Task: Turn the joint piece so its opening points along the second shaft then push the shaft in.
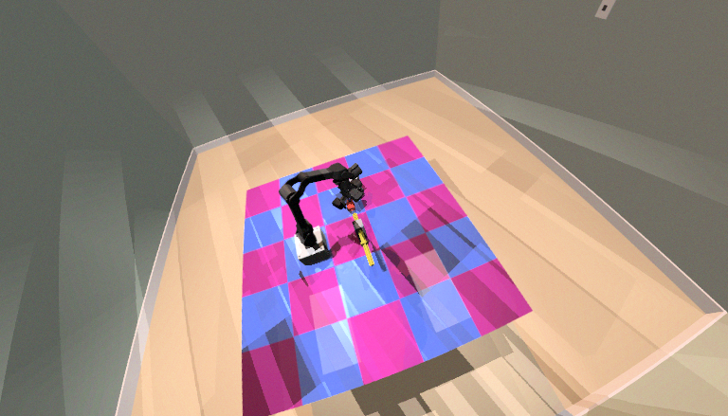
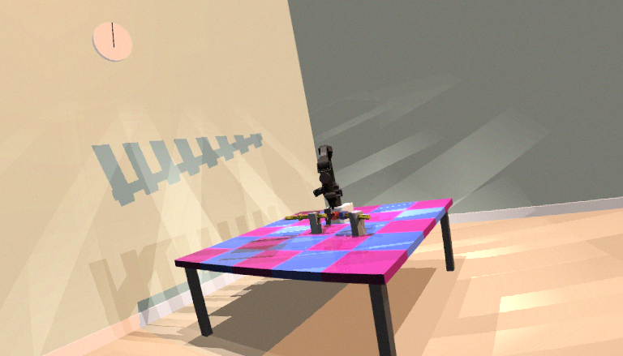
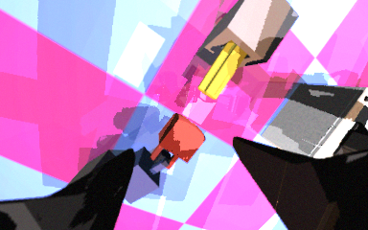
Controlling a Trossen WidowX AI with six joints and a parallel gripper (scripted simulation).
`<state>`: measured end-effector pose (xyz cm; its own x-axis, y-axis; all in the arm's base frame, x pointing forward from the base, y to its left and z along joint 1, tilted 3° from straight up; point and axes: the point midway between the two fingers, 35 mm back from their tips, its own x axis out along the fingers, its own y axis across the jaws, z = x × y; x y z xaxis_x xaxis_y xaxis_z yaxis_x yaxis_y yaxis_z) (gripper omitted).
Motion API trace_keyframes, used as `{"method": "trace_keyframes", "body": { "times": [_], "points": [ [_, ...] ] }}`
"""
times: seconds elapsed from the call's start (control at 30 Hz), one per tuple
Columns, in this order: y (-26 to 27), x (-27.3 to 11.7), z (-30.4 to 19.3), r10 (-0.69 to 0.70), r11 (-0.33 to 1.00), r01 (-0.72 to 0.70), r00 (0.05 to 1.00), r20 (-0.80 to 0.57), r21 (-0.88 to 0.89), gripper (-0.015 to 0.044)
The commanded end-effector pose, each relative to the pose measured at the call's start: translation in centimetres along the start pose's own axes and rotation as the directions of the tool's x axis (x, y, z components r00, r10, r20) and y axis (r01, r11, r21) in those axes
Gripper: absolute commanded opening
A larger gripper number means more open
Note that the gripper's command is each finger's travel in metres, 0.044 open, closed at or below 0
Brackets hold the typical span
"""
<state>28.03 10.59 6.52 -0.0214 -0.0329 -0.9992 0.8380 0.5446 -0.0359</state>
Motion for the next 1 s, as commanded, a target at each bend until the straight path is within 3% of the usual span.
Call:
{"method": "trace_keyframes", "body": {
  "times": [0.0, 0.33, 0.7, 0.97],
  "points": [
    [0.1, -1.6, 0.0, 0.013, 0.989, -0.013, 1.000, -0.001, -0.149, 0.0440],
    [-0.2, -4.6, 0.0, 0.013, 0.880, -0.014, 1.000, -0.004, -0.474, 0.0440],
    [-0.9, -7.9, -0.2, 0.014, 0.643, -0.014, 1.000, -0.007, -0.766, 0.0440],
    [-1.0, -8.3, -0.2, 0.014, 0.603, -0.014, 1.000, -0.007, -0.798, 0.0440]
  ]
}}
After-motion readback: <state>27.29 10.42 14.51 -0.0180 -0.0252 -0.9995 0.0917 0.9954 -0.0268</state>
